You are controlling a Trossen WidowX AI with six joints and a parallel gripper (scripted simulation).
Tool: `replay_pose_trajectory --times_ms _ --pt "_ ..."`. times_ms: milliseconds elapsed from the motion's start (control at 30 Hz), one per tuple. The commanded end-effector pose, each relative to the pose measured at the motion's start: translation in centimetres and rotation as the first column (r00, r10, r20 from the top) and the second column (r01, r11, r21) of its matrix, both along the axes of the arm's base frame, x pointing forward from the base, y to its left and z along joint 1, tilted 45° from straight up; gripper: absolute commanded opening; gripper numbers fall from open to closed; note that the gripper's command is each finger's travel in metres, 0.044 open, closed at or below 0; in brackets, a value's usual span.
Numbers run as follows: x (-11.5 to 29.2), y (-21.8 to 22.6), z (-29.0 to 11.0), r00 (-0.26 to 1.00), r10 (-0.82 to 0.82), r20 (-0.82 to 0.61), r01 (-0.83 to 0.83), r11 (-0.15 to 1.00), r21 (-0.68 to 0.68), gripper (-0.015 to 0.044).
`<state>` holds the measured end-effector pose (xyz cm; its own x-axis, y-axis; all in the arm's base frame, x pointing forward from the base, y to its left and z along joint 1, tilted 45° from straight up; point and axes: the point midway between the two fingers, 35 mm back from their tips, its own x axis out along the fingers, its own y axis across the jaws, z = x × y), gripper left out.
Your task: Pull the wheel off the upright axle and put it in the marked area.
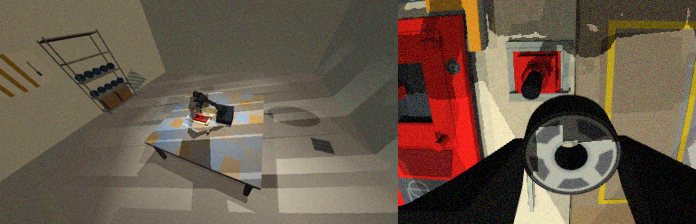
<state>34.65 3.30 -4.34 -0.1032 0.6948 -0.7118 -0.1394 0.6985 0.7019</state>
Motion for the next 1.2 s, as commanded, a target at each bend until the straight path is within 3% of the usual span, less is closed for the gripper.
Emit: replay_pose_trajectory --times_ms 0,400,767,1167 --pt "-0.6 -2.2 -1.6 1.0 -0.011 -0.002 0.011 1.0 -0.006 0.0" --pt "-3.0 -6.9 -5.3 1.0 -0.007 0.003 0.007 1.0 -0.005 0.0" --pt "-3.2 -5.0 -7.2 1.0 -0.008 0.003 0.008 1.0 -0.005 0.0" --pt "-4.0 0.2 -12.5 1.0 -0.007 0.002 0.007 1.0 0.0 0.0"
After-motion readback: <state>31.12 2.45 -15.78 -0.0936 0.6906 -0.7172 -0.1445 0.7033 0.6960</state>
